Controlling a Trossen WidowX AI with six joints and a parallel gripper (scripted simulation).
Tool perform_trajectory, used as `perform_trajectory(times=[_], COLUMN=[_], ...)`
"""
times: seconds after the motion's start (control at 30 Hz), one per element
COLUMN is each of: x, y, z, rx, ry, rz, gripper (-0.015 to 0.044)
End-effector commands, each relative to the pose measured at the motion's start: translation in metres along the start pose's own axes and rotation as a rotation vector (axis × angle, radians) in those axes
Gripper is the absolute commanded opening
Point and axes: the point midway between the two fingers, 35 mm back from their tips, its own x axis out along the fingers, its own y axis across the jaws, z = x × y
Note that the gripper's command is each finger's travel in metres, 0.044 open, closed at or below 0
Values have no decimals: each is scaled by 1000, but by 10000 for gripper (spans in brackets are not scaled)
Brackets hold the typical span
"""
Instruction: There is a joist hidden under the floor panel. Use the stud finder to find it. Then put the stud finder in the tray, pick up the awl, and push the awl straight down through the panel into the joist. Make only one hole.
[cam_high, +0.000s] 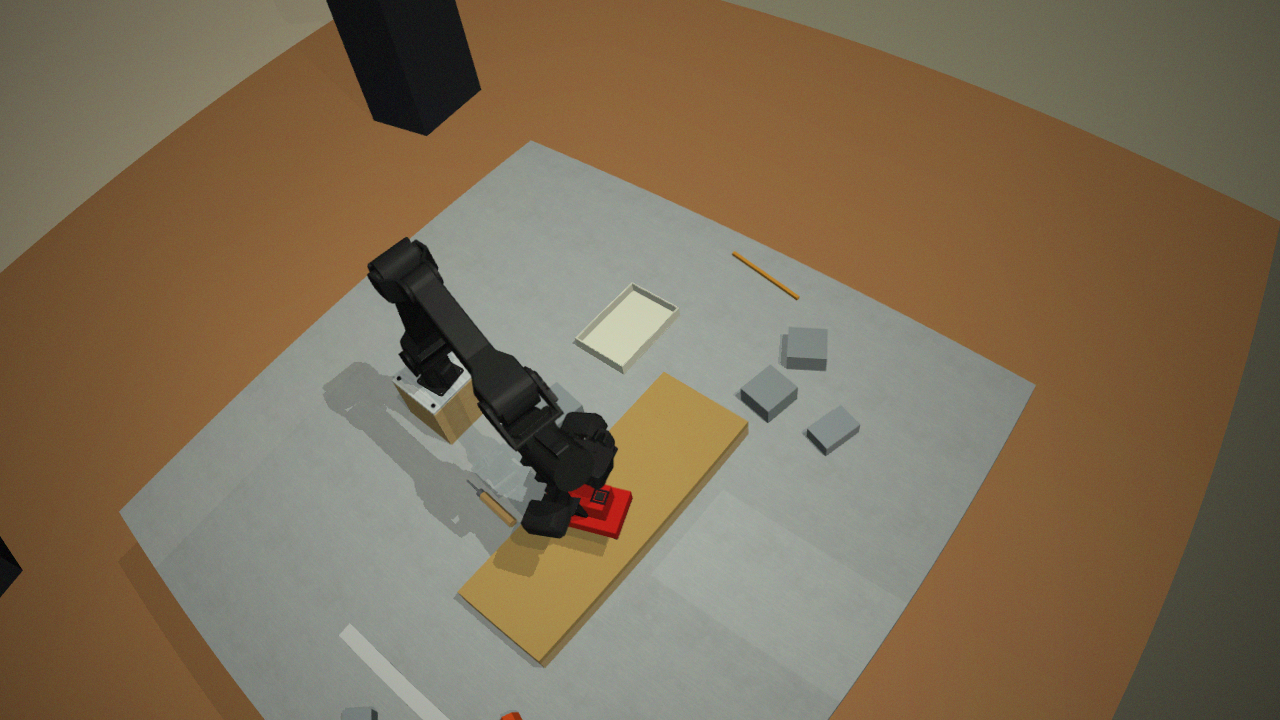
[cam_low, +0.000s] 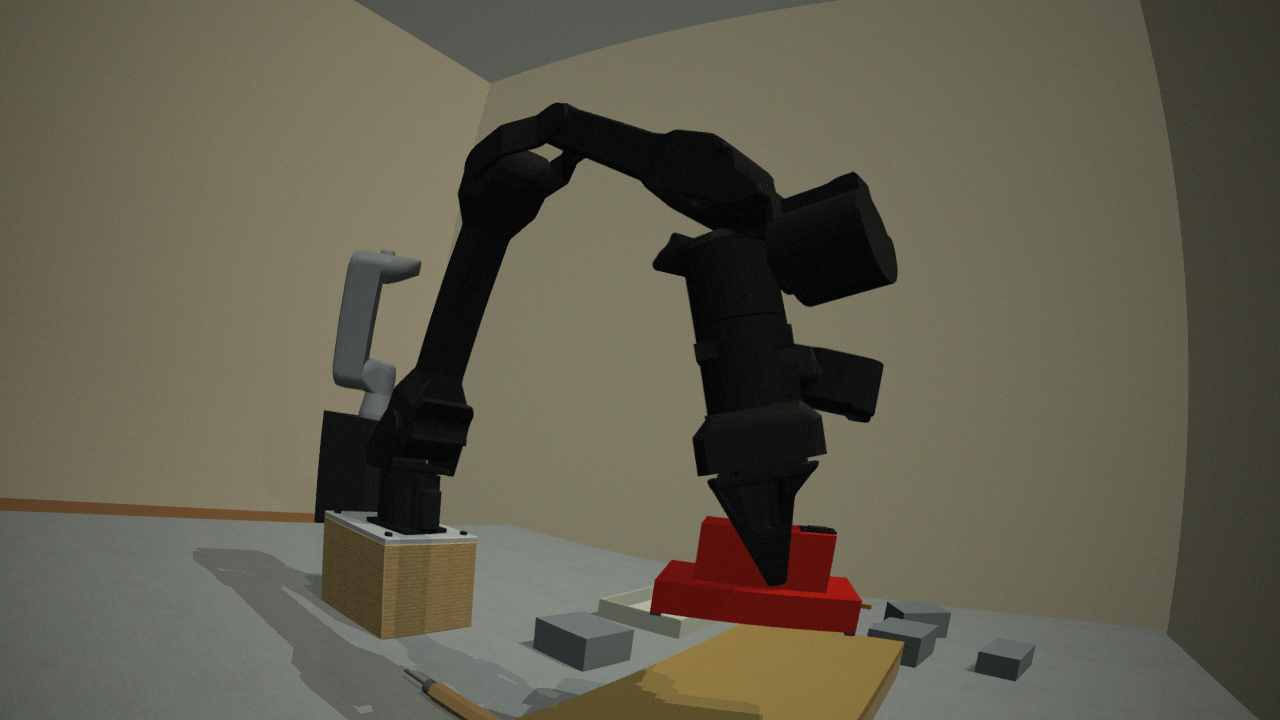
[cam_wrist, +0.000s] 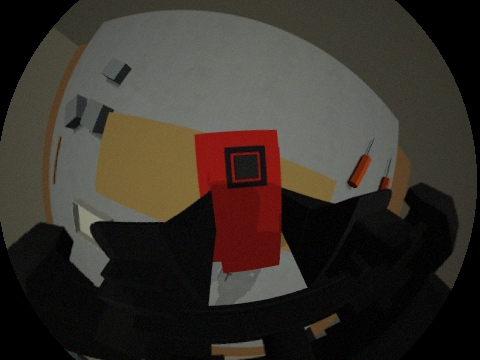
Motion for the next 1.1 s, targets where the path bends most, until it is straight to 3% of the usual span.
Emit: perform_trajectory(times=[0.0,0.53,1.07], x=[2,12,14], y=[25,133,239], z=[10,29,18], rx=[-59,-314,-569], ry=[-10,-14,-17], rz=[15,96,177], gripper=[0,0,0])
